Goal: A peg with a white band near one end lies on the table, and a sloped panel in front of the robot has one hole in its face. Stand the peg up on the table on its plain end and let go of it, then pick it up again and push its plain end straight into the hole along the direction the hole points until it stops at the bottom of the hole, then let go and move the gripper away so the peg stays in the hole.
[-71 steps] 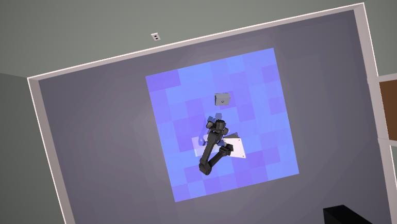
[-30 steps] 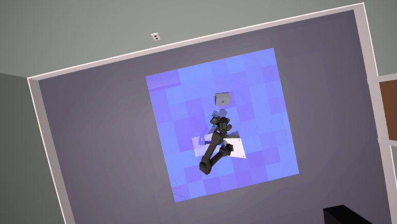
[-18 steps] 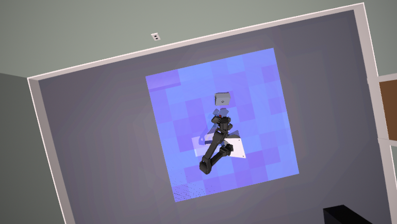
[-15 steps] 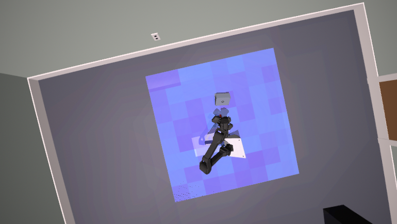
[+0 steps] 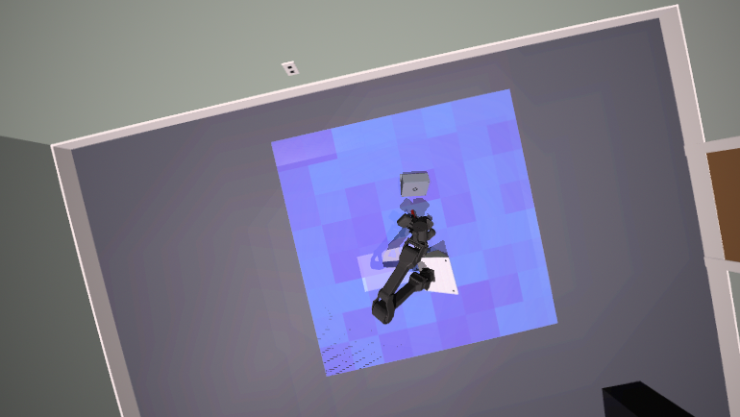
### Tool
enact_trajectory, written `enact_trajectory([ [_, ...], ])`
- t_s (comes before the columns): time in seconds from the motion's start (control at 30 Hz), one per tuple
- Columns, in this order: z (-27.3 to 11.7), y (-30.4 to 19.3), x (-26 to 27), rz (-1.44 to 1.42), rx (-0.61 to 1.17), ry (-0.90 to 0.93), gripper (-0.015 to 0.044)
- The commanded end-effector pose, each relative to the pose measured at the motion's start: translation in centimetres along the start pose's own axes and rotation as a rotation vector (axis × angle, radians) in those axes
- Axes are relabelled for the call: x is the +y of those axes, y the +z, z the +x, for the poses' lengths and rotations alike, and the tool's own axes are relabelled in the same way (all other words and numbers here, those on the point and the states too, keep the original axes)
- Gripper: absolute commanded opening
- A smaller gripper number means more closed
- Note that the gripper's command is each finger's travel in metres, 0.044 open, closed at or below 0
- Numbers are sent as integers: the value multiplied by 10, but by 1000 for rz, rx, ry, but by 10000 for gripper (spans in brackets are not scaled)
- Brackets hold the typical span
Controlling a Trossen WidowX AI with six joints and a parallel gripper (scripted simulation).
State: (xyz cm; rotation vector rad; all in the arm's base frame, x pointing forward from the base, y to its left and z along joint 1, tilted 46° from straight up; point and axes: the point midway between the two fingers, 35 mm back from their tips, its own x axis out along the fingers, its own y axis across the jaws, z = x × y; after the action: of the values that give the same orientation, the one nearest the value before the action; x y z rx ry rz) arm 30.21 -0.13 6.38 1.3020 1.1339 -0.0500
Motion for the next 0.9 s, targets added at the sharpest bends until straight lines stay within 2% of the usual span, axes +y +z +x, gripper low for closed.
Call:
enact_trajectory([
  [0.0, 2, 1, -4, 21, -6, 8, 0],
  [0.87, 6, 20, -5, 79, -93, 91, 0],
])
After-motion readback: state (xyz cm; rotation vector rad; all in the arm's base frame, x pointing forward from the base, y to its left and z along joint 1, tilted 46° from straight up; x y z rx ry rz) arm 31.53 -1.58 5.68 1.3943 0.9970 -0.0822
